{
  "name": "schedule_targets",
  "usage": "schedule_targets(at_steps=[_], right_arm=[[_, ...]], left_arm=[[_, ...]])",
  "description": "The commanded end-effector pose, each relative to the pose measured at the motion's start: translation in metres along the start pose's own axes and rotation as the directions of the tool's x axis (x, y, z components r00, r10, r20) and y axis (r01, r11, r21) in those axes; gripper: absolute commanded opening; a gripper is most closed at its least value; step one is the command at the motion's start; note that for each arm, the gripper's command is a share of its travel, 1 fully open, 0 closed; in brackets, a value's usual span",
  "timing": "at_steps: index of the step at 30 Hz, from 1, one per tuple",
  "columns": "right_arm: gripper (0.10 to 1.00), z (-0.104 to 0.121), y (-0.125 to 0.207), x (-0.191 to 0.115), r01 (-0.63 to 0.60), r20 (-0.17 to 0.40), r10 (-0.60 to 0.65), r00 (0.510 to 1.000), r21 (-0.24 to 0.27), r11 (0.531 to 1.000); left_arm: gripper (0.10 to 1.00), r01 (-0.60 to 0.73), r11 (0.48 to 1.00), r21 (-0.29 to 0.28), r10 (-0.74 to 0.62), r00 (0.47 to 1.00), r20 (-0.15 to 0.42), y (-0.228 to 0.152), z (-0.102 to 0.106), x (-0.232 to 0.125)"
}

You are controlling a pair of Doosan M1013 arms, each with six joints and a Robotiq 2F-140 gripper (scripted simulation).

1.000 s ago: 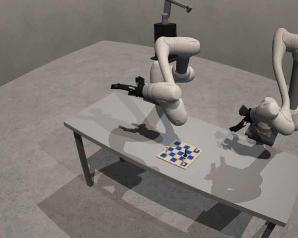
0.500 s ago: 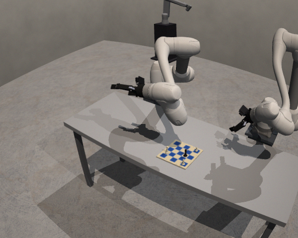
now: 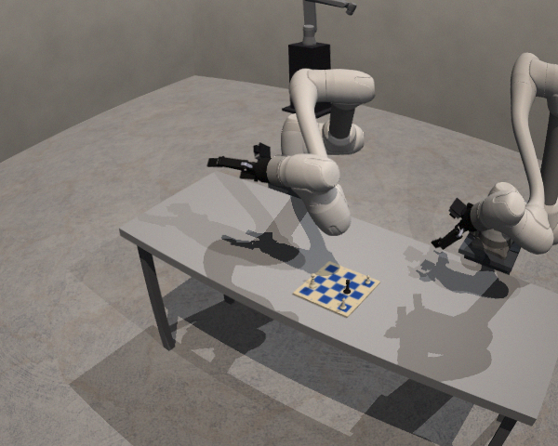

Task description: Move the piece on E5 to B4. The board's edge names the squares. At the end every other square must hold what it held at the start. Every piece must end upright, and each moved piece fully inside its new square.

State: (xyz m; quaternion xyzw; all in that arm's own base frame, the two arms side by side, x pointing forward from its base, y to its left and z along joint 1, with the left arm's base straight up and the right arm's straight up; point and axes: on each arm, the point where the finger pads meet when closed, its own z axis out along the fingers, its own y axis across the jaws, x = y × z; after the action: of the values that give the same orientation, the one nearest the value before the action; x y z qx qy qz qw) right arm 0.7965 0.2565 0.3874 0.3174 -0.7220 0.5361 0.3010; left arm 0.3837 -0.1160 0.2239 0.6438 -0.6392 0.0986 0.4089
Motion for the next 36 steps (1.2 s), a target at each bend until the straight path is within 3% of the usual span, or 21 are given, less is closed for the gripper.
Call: schedule_targets(at_steps=[1, 10, 20, 26, 33, 35, 36], right_arm=[[1.0, 0.0, -0.001, 0.001, -0.001, 0.001, 0.001, 1.0, 0.0, 1.0], [1.0, 0.0, -0.001, 0.001, -0.001, 0.001, 0.001, 1.0, 0.0, 1.0], [1.0, 0.0, -0.001, 0.001, -0.001, 0.001, 0.001, 1.0, 0.0, 1.0], [1.0, 0.0, -0.001, 0.001, -0.001, 0.001, 0.001, 1.0, 0.0, 1.0], [1.0, 0.0, -0.001, 0.001, -0.001, 0.001, 0.001, 1.0, 0.0, 1.0], [1.0, 0.0, -0.001, 0.001, -0.001, 0.001, 0.001, 1.0, 0.0, 1.0], [1.0, 0.0, -0.001, 0.001, -0.001, 0.001, 0.001, 1.0, 0.0, 1.0]], left_arm=[[1.0, 0.021, 1.0, 0.003, -0.021, 1.0, 0.002, 0.0, -0.002, -0.004], [1.0, 0.151, 0.988, 0.029, -0.151, 0.989, -0.004, 0.0, -0.019, -0.032], [1.0, 0.344, 0.937, 0.064, -0.343, 0.939, -0.024, 0.005, -0.044, -0.074], [1.0, 0.524, 0.847, 0.088, -0.521, 0.852, -0.056, 0.015, -0.065, -0.116], [1.0, 0.739, 0.666, 0.1, -0.731, 0.673, -0.112, 0.037, -0.091, -0.174], [1.0, 0.739, 0.666, 0.1, -0.731, 0.673, -0.112, 0.037, -0.091, -0.174], [1.0, 0.768, 0.633, 0.099, -0.758, 0.64, -0.122, 0.041, -0.094, -0.183]])
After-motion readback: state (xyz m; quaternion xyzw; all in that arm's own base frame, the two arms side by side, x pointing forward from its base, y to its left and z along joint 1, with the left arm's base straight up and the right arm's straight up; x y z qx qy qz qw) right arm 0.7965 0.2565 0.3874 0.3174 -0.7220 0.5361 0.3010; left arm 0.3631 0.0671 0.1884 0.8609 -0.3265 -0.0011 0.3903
